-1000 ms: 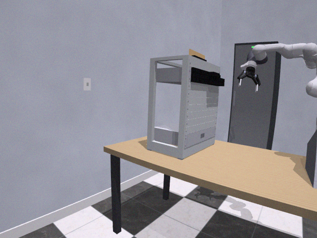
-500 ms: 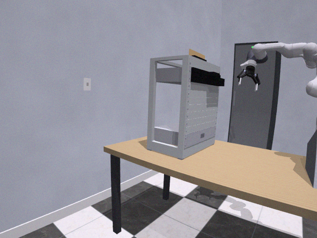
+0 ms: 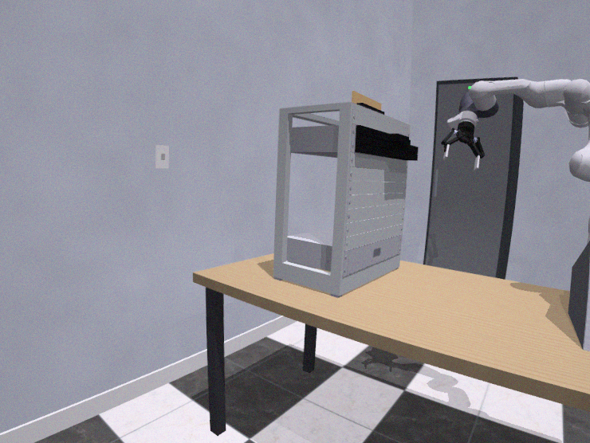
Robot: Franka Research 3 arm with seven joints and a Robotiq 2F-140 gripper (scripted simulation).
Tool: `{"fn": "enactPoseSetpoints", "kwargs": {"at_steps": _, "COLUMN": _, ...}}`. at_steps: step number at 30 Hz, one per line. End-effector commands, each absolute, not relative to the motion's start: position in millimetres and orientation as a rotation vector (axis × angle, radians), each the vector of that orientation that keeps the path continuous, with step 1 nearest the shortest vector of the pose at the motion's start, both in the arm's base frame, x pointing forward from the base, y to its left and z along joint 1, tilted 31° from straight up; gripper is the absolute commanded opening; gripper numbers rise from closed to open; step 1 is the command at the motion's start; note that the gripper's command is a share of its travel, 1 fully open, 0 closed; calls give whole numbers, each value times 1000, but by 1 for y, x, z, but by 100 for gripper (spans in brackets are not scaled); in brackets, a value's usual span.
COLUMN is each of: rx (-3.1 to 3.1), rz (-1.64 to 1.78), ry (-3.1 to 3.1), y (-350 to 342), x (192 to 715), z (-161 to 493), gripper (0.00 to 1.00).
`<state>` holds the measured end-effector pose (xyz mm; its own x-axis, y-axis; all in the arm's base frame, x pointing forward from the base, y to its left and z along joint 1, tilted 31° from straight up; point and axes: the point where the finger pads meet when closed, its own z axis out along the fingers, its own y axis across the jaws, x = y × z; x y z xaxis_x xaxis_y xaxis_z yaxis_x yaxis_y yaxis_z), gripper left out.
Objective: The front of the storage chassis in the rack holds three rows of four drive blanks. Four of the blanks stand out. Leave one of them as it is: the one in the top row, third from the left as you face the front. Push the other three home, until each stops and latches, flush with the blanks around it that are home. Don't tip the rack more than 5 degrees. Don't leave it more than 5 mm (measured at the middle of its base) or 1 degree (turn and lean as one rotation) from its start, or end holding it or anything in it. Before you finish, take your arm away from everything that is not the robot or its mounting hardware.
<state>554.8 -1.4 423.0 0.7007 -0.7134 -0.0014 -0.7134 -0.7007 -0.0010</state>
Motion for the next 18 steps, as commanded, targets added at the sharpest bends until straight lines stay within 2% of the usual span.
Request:
{"fn": "enactPoseSetpoints", "kwargs": {"at_steps": 1, "rx": -2903, "rz": -6, "ry": 1216, "y": -1, "x": 554, "z": 424, "gripper": 100}}
{"fn": "enactPoseSetpoints", "kwargs": {"at_steps": 18, "rx": -2905, "rz": -72, "ry": 1356, "y": -10, "x": 552, "z": 423, "gripper": 100}}
